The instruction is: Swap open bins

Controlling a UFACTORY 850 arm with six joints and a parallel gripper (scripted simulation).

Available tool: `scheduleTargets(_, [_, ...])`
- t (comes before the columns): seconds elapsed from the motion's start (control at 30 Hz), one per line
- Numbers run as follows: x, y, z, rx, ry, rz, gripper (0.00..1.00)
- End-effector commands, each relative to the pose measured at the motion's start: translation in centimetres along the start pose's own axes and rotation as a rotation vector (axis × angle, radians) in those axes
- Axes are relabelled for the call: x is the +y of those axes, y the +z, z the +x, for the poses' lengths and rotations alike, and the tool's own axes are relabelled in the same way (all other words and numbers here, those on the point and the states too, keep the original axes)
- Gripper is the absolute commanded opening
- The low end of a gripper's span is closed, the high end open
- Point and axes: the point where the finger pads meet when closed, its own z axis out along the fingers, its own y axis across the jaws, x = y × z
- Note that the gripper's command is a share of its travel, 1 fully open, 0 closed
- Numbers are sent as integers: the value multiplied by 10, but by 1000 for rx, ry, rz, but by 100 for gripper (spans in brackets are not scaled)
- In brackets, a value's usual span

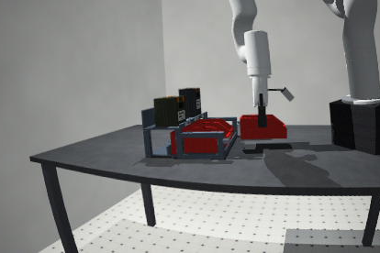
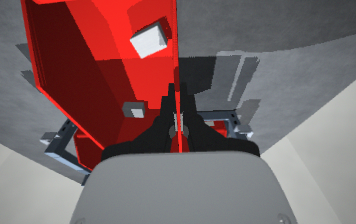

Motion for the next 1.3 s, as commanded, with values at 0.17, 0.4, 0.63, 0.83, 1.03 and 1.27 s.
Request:
scheduleTargets(0.17, [0,26,-1,-6,0,6,0])
scheduleTargets(0.4, [0,28,-1,-6,0,6,0])
scheduleTargets(0.63, [0,28,-1,-6,0,6,0])
scheduleTargets(0.83, [0,28,-1,-6,0,6,0])
scheduleTargets(1.03, [0,30,-1,-6,0,6,0])
scheduleTargets(1.27, [0,35,-1,-6,0,6,0])
